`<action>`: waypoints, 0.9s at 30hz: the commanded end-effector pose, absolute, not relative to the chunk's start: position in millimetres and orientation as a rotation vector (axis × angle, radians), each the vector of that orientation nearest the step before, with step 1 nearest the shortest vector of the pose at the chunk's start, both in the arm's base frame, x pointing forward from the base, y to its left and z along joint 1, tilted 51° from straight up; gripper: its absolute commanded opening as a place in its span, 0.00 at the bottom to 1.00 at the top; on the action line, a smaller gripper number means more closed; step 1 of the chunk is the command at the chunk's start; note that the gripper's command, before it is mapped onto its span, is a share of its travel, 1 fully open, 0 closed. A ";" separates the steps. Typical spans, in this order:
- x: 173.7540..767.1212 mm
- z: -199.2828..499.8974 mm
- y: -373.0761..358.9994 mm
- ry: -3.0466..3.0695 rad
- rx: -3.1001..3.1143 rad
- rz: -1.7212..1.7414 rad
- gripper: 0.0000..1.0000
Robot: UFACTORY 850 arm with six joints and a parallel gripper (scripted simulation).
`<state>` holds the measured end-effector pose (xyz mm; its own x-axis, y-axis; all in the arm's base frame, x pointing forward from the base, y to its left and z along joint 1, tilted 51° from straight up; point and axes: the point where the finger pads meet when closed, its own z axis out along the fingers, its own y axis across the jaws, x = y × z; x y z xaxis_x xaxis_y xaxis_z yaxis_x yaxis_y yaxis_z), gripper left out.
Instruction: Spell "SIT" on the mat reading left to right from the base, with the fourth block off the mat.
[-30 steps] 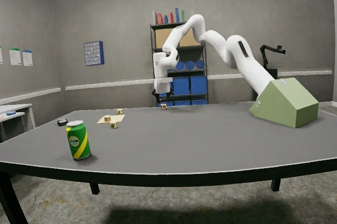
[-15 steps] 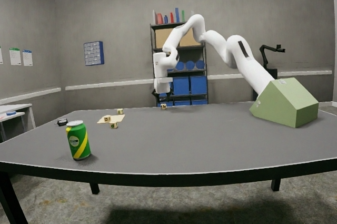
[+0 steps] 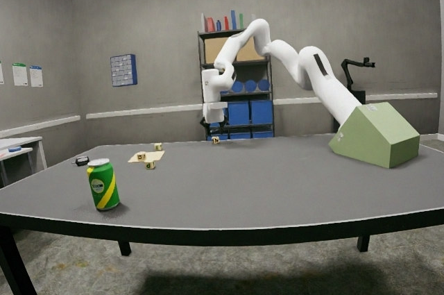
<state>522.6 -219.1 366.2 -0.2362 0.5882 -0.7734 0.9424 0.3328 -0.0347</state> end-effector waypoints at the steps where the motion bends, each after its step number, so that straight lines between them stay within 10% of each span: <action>1: 523.0 366.9 -218.8 1.930 1.342 -0.676 0.69; 27: 529.3 350.3 -238.2 1.930 1.342 -0.676 0.69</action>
<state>527.1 -233.4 353.9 -0.2365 0.5884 -0.7732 0.9424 0.3327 -0.0350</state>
